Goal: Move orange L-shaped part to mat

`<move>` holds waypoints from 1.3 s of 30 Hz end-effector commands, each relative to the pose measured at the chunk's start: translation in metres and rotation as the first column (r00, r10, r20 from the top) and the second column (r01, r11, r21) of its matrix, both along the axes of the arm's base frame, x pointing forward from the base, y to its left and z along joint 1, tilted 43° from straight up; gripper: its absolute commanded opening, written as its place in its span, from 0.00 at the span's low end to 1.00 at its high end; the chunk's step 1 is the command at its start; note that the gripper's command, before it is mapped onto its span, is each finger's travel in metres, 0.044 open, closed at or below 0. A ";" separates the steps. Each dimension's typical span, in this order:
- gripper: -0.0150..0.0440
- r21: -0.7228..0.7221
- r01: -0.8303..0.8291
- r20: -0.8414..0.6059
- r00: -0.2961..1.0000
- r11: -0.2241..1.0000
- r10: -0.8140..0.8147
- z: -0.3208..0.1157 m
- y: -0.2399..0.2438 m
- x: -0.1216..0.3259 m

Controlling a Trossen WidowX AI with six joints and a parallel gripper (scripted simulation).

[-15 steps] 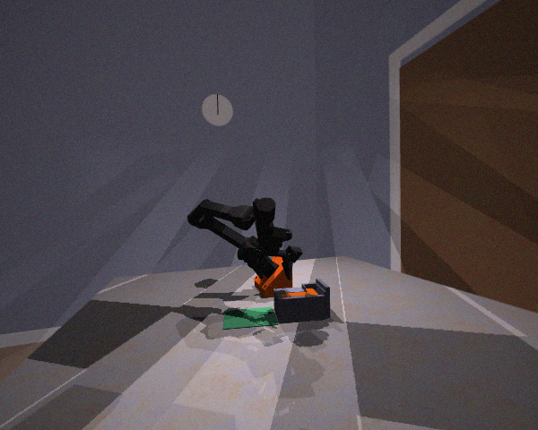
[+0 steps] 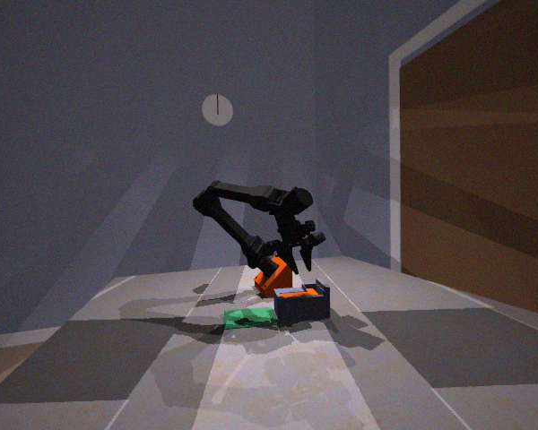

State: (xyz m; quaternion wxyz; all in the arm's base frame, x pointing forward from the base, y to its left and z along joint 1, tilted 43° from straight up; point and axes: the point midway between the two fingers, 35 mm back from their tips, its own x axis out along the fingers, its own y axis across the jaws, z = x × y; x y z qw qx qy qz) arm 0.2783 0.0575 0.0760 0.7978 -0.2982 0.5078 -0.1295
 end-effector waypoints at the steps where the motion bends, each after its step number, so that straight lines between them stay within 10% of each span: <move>1: 0.56 0.023 0.136 -0.090 0.987 0.990 -0.133 -0.020 0.027 -0.002; 10: 0.56 -0.088 0.486 -0.144 0.858 0.870 -0.494 -0.049 0.068 -0.024; 39: 0.56 -0.093 0.492 -0.139 0.854 0.865 -0.501 -0.112 0.012 -0.023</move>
